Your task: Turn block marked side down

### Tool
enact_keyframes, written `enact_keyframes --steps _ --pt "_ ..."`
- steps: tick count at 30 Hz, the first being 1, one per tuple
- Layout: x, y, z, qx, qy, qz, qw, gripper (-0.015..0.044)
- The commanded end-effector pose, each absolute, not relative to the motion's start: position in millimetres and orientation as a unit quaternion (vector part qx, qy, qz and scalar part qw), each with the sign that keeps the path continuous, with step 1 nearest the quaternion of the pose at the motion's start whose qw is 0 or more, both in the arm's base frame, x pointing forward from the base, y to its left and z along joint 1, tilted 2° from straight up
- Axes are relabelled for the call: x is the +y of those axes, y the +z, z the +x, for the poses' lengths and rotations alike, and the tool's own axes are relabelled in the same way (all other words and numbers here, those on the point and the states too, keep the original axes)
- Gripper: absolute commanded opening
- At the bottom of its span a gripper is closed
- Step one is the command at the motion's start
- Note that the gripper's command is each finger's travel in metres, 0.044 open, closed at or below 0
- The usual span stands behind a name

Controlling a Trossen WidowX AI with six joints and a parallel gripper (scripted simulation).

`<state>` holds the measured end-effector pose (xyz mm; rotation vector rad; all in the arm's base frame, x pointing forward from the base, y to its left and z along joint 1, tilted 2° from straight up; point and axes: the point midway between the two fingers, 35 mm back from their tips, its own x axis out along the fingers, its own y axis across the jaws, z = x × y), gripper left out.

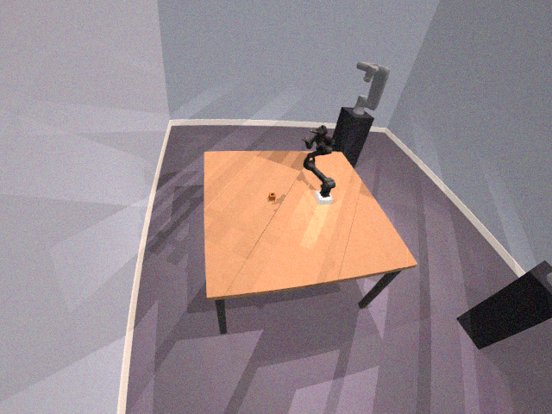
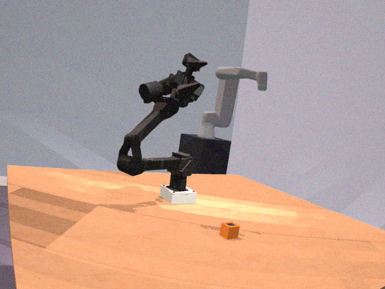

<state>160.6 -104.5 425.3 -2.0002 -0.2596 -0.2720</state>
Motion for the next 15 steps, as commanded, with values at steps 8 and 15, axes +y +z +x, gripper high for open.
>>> enact_keyframes --steps 8,15 --pt "-59 490 131 -0.044 -0.224 -0.953 0.199 0.044" --pt "16 523 132 0.012 -0.265 -0.957 -0.118 0.044"
